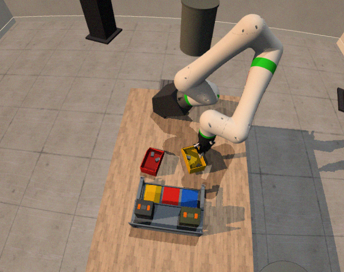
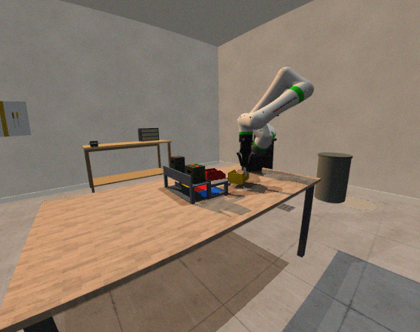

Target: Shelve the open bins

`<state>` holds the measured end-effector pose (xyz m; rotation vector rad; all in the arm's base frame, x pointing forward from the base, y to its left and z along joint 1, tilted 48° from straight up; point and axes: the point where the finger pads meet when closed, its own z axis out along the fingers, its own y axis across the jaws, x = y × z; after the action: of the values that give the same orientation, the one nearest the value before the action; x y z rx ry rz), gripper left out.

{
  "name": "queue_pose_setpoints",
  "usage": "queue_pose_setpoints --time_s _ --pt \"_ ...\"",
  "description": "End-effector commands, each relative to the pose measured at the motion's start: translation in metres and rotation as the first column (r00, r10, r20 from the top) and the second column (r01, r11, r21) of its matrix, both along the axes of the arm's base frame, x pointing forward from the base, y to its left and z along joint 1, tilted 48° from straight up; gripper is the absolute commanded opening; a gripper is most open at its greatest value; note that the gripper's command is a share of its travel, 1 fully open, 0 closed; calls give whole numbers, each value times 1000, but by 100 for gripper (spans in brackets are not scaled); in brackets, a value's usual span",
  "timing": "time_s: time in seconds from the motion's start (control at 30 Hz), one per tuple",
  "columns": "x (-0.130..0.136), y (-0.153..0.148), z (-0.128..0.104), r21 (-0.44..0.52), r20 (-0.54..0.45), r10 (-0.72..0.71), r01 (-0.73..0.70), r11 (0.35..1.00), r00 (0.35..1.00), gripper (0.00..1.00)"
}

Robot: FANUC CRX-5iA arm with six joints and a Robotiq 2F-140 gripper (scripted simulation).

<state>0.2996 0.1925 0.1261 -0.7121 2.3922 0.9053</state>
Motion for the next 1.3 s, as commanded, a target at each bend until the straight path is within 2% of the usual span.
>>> queue_pose_setpoints --time_s 0.0,0.77,1.27 --pt "1 0 1 2 -5 -5 5 1000 1000 0" --pt "19 5 12 25 -82 -76 78 997 994 0" --pt "40 10 26 46 -174 -155 166 985 972 0"
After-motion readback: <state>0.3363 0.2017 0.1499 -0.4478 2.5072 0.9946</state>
